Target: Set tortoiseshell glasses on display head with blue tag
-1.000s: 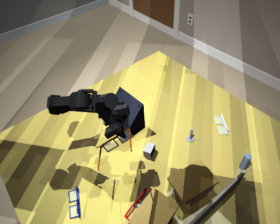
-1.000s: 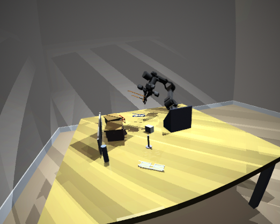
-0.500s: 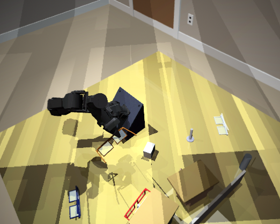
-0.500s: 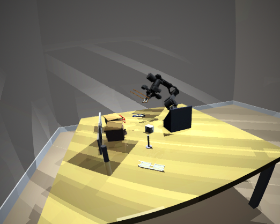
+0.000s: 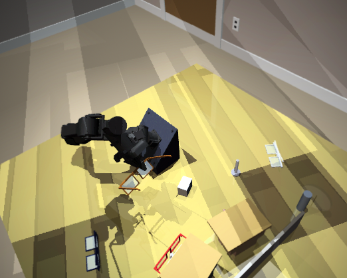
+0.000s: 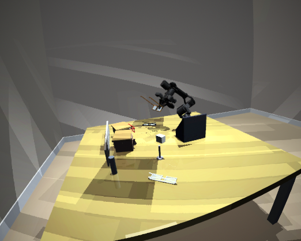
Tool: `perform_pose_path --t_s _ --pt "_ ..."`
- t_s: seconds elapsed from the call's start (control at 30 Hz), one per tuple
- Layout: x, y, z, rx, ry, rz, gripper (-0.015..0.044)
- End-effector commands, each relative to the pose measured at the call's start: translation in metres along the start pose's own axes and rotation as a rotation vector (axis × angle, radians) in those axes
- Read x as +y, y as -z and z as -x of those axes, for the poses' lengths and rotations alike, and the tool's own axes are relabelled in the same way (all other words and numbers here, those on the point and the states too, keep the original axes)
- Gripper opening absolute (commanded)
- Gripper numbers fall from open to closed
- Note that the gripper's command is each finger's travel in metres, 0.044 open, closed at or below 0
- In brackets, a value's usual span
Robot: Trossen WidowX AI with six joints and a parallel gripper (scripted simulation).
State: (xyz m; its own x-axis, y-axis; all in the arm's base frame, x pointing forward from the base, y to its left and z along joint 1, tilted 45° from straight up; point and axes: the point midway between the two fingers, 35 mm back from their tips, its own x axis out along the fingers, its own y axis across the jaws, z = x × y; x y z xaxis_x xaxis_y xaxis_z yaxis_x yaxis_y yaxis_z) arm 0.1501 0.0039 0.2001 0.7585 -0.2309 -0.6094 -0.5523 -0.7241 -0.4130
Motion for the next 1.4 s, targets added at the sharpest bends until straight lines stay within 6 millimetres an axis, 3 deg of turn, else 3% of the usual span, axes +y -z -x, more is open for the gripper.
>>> perform_pose_path --t_s 0.0,0.63,1.37 --pt "-0.001 0.000 0.000 0.000 0.000 -0.006 0.0000" --pt "-0.002 0.000 0.000 -0.002 -0.004 -0.008 0.0000" --pt "-0.041 -0.025 -0.022 -0.041 -0.164 -0.096 0.0000"
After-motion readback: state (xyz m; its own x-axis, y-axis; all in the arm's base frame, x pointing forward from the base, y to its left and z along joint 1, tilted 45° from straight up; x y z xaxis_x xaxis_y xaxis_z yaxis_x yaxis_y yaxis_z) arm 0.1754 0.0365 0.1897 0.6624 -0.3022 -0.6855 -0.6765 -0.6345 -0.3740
